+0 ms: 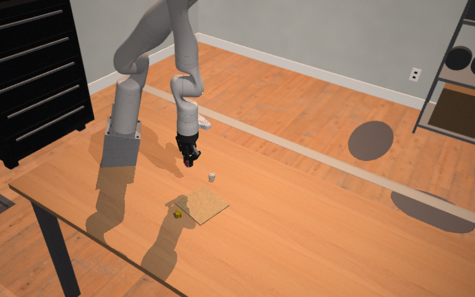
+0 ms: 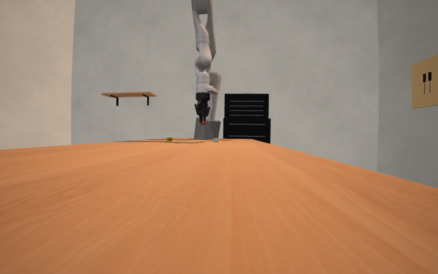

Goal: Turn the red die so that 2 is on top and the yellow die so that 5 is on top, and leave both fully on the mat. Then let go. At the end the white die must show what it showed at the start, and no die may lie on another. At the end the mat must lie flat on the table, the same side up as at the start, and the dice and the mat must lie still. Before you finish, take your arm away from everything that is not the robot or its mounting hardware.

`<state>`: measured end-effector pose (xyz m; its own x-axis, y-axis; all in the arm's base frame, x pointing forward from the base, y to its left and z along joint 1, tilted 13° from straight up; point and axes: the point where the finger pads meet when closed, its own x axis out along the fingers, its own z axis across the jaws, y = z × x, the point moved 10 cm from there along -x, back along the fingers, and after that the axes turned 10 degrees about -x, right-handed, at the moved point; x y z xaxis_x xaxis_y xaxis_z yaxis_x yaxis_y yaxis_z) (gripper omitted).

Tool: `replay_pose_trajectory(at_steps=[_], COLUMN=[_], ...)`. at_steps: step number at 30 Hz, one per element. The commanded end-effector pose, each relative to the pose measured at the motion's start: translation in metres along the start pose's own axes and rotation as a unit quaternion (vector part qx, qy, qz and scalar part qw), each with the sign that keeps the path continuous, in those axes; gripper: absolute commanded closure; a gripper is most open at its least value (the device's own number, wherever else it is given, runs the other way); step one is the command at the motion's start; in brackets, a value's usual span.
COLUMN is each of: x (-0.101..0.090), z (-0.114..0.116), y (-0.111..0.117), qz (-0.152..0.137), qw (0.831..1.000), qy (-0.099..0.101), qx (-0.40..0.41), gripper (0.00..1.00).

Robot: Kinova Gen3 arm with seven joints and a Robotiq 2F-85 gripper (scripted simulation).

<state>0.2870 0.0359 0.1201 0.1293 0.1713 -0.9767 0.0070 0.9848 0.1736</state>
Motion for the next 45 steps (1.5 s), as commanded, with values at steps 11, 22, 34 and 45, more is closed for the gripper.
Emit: replay_pose_trajectory(at_steps=[11, 22, 34, 45], x=[-0.01, -0.01, 0.002, 0.003], z=[0.003, 0.005, 0.044, 0.095], y=[0.004, 0.005, 0.032, 0.077], qz=[-0.001, -0.001, 0.006, 0.003], qw=[1.0, 1.0, 1.0, 1.0], qy=[-0.009, -0.009, -0.003, -0.005], qx=[-0.008, -0.007, 0.007, 0.005], gripper=[0.85, 0.85, 0.85, 0.85])
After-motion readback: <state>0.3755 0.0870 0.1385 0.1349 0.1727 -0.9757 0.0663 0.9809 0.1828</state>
